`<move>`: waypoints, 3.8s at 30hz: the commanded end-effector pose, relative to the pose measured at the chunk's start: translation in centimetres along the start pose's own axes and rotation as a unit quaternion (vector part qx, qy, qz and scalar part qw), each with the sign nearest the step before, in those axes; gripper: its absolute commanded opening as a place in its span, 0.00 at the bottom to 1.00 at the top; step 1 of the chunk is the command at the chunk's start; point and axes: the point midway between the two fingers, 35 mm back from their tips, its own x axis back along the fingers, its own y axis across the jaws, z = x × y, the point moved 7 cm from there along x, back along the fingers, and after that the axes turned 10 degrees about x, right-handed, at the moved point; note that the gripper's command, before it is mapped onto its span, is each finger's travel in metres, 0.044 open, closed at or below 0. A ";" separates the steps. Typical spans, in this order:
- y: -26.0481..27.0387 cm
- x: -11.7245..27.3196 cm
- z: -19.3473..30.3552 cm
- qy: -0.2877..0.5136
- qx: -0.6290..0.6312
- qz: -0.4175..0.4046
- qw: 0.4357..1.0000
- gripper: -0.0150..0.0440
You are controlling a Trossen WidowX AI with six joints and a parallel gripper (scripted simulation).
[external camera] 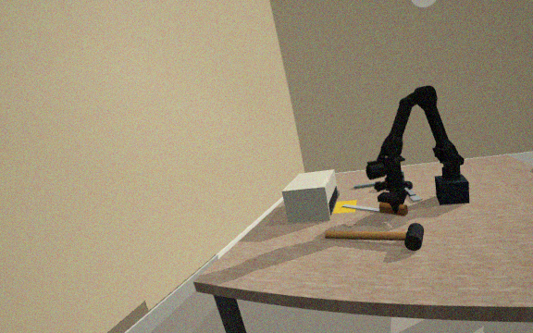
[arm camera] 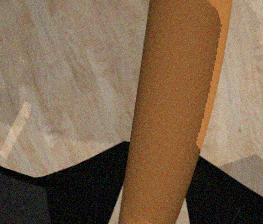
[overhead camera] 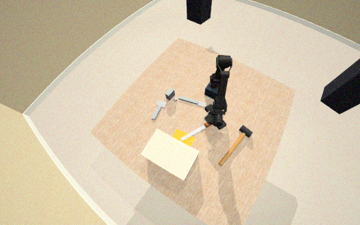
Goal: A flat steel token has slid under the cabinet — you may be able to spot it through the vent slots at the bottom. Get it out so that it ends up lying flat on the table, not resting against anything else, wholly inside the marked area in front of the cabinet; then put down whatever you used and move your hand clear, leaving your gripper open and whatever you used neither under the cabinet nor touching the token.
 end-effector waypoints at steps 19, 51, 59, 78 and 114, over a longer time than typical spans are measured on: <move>-1.9 0.1 -1.5 -0.001 -0.016 0.001 1.000 0.25; -4.6 0.2 -3.4 -0.001 -0.020 0.002 1.000 0.25; -5.2 0.2 -3.9 -0.001 -0.020 0.003 1.000 0.25; -6.9 0.2 -4.9 -0.002 -0.020 0.003 1.000 0.25; -10.5 0.2 -6.1 -0.002 -0.020 0.005 1.000 0.25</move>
